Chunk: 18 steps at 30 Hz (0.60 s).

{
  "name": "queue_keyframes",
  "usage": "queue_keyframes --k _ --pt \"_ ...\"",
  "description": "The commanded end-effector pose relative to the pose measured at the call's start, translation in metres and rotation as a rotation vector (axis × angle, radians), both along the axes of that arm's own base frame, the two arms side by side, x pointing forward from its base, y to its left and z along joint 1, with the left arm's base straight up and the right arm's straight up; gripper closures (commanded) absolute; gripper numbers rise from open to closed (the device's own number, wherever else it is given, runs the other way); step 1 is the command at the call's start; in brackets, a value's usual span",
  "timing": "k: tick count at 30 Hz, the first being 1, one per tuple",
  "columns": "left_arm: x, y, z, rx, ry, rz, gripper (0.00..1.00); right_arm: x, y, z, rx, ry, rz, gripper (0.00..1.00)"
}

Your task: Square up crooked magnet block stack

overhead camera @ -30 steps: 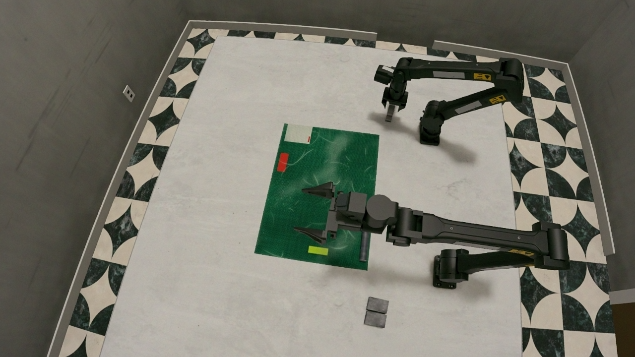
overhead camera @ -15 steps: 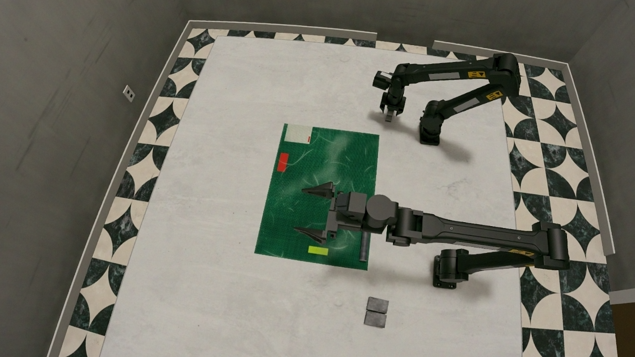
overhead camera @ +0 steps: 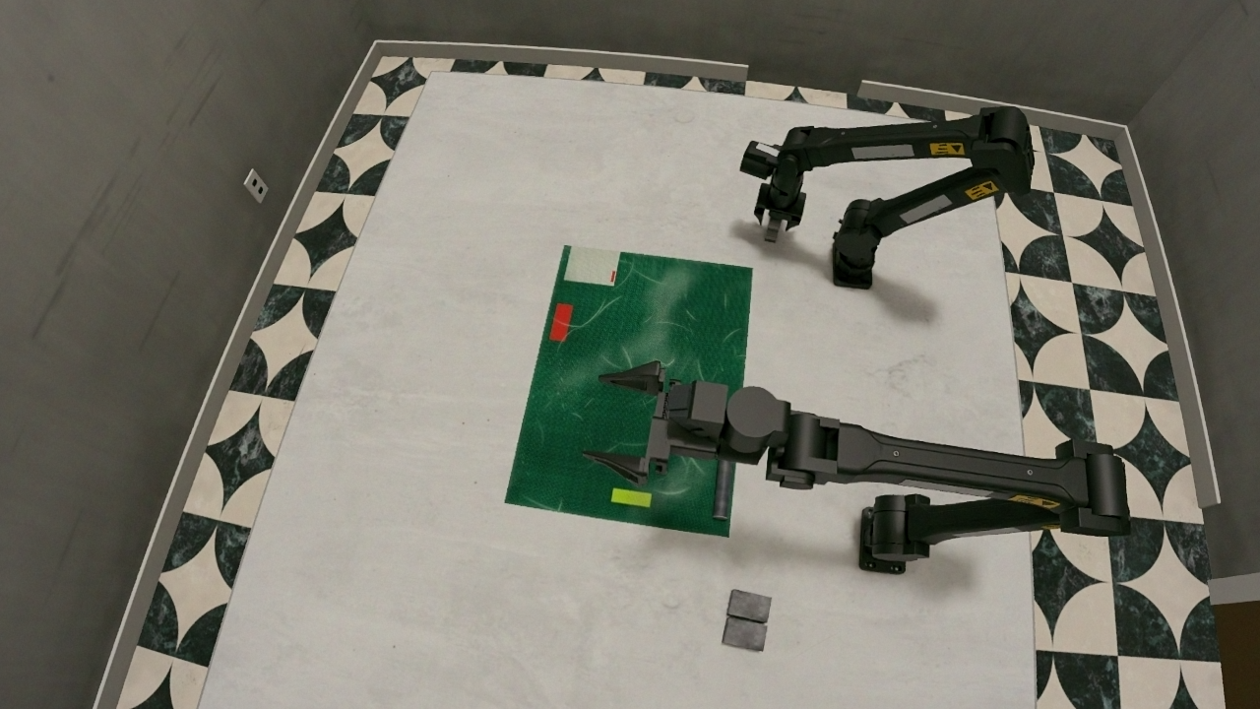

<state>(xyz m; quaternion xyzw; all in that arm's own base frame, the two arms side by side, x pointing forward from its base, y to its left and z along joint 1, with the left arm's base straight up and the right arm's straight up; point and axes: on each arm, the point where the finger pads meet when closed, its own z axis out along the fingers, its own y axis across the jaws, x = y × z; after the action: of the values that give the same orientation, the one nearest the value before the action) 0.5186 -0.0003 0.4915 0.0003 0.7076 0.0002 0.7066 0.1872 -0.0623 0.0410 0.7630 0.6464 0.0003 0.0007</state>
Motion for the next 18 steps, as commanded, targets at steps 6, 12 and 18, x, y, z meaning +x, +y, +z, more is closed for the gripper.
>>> queue_keyframes --k 6,12,18 --pt "-0.0007 -0.0024 0.0260 -0.016 -0.048 -0.003 0.00 0.0063 -0.0029 0.0087 -0.004 -0.020 -0.011 0.70" --pt "-0.0007 -0.0024 0.0260 -0.016 -0.048 -0.003 0.00 0.0063 -0.0029 0.0087 -0.004 -0.020 -0.010 0.70" --pt "-0.0007 -0.0024 0.0261 -0.016 -0.048 -0.003 0.00 0.0062 -0.0029 0.0087 -0.003 -0.020 -0.010 0.70"
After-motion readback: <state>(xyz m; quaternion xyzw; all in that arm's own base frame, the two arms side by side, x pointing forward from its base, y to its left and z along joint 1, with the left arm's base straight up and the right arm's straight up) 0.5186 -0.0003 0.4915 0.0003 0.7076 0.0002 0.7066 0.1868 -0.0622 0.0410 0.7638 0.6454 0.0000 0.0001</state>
